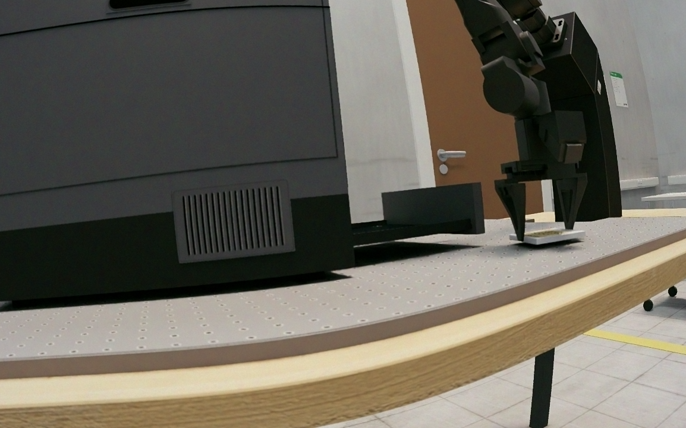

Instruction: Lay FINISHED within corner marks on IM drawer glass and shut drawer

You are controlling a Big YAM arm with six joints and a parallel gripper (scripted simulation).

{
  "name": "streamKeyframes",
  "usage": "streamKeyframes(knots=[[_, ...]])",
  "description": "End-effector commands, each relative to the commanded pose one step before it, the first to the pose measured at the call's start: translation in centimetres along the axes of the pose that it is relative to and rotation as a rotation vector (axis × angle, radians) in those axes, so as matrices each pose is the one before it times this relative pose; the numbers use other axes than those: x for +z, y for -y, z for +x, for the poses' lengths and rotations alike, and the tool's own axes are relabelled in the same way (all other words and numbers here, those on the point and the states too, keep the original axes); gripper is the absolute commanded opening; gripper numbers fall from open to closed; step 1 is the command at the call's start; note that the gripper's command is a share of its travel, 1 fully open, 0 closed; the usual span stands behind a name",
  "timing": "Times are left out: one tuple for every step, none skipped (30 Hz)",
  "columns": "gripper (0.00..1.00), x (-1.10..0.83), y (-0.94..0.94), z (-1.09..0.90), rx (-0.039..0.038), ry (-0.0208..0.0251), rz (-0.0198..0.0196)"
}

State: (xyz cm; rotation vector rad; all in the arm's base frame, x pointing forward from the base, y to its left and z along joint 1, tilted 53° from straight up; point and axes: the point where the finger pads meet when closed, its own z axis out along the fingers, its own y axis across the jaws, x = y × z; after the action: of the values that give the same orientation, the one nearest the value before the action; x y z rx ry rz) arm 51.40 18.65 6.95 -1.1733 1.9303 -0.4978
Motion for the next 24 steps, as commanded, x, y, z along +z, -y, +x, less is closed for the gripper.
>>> streamKeyframes(knots=[[0.78,-1.293,-0.405,-0.619,-0.0001,0.01151,-0.00461],[0.78,-0.131,0.003,-0.001,0.0006,0.00004,0.00009],[0.78,-0.131,0.001,-0.003,-0.00007,0.00013,0.0],[0.78,-0.131,0.003,-0.001,-0.00004,0.00004,0.00009],[0.78,-0.131,0.003,-0.001,0.00007,0.00004,0.00009],[0.78,-0.131,0.003,-0.001,0.00009,0.00005,0.00008],[0.78,-0.131,0.003,-0.001,0.00007,0.00005,0.00008],[0.78,-0.131,0.003,-0.002,0.00006,0.00005,0.00008],[0.78,-0.131,0.003,-0.002,0.00006,0.00005,0.00008],[0.78,-0.131,0.003,-0.002,0.00005,0.00006,0.00008],[0.78,-0.131,0.003,-0.002,0.00003,0.00006,0.00008],[0.78,-0.131,0.003,-0.002,0.00005,0.00006,0.00008],[0.78,-0.131,0.003,-0.002,0.00004,0.00006,0.00008],[0.78,-0.131,0.003,-0.002,0.00004,0.00007,0.00007],[0.78,0.0,0.0,0.0,0.0,0.0,0.0],[0.78,0.0,0.0,0.0,0.0,0.0,0.0],[0.78,-0.131,0.001,-0.013,-0.00319,0.0005,-0.00023],[0.78,-0.132,0.005,0.009,0.00205,-0.00036,0.00037],[0.78,-0.131,0.003,-0.002,0.00124,0.00008,0.00006],[0.78,-0.131,0.003,-0.003,0.00015,0.00011,0.00004],[0.78,-0.131,0.004,-0.002,-0.00006,0.00004,0.0001],[0.78,-0.131,0.004,-0.002,0.00005,0.00006,0.00009],[0.78,-0.131,0.003,-0.002,0.00009,0.00007,0.00008],[0.78,-0.131,0.004,-0.002,0.00008,0.00006,0.00009]])
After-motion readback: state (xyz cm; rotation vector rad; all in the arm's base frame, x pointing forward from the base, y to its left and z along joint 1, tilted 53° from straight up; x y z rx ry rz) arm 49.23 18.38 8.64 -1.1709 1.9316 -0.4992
